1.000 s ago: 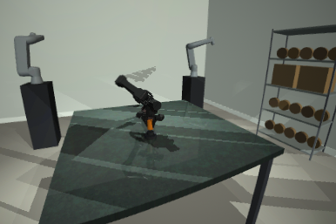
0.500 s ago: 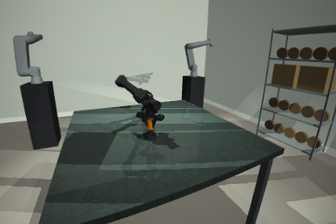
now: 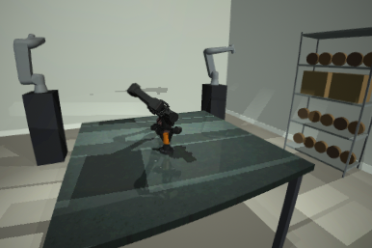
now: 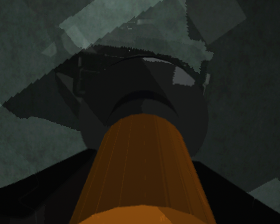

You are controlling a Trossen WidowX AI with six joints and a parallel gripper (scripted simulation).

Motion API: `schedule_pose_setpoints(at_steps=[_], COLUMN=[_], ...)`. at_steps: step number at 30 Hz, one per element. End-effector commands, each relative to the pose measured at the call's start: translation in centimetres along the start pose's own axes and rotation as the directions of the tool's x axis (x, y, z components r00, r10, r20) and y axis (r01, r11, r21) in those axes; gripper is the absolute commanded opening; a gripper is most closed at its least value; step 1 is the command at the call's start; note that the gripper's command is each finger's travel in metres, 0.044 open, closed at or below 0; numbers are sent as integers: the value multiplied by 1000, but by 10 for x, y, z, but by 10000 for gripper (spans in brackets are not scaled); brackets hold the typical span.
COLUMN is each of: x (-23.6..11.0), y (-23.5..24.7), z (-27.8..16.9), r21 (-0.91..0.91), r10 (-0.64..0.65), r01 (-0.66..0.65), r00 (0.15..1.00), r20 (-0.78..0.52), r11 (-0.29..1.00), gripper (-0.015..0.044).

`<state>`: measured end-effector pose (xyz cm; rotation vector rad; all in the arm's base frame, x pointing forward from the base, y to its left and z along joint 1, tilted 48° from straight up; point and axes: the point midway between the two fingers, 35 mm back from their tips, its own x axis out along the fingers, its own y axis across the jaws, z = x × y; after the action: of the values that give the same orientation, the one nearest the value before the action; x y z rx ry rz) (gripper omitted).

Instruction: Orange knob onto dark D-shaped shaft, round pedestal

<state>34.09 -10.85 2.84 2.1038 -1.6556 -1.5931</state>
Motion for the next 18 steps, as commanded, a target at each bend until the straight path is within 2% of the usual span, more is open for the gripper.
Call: schedule_pose_setpoints(at_steps=[1,7,13,18], x=[-1,-5,-5,-4], y=[0,0,-1,-2], z=[0,2,2,1], r21=[-5,-14,-203,-213], r10=[0,0,0,0], r01=[0,0,-1,-1], r00=[1000,1000,1000,1000], r20=[-4,-4,-4,-4], r11=[1000,1000,979,977], gripper=[0,0,0,0])
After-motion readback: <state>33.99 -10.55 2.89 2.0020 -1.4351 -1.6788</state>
